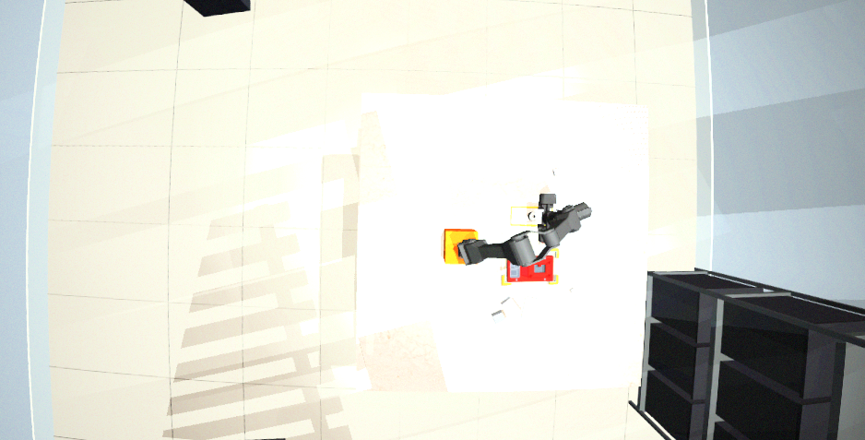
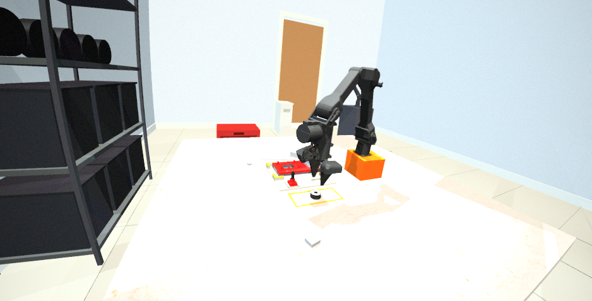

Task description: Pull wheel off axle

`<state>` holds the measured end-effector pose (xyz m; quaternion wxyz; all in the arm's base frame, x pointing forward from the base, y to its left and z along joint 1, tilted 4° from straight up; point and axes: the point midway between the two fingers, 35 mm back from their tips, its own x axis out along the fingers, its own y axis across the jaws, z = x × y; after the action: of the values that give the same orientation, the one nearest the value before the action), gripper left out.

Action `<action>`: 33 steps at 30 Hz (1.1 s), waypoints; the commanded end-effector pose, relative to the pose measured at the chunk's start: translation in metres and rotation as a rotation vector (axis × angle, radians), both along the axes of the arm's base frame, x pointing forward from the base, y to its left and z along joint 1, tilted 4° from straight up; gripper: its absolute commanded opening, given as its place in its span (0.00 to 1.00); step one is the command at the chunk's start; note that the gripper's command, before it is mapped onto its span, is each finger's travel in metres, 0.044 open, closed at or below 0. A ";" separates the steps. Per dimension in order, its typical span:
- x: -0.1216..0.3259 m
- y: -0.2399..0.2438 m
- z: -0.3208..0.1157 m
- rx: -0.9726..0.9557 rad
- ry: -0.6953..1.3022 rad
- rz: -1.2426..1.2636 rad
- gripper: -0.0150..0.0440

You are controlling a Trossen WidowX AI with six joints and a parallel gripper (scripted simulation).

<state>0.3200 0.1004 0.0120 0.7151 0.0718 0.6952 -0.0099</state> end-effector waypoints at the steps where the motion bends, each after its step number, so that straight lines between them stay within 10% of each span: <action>1: -0.001 -0.001 0.001 0.000 0.000 0.000 0.81; 6: -0.038 -0.014 0.026 -0.004 0.006 0.001 1.00; 33: -0.087 -0.031 0.047 -0.008 0.014 0.002 1.00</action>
<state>0.2344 0.0703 0.0594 0.7119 0.0708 0.6986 -0.0120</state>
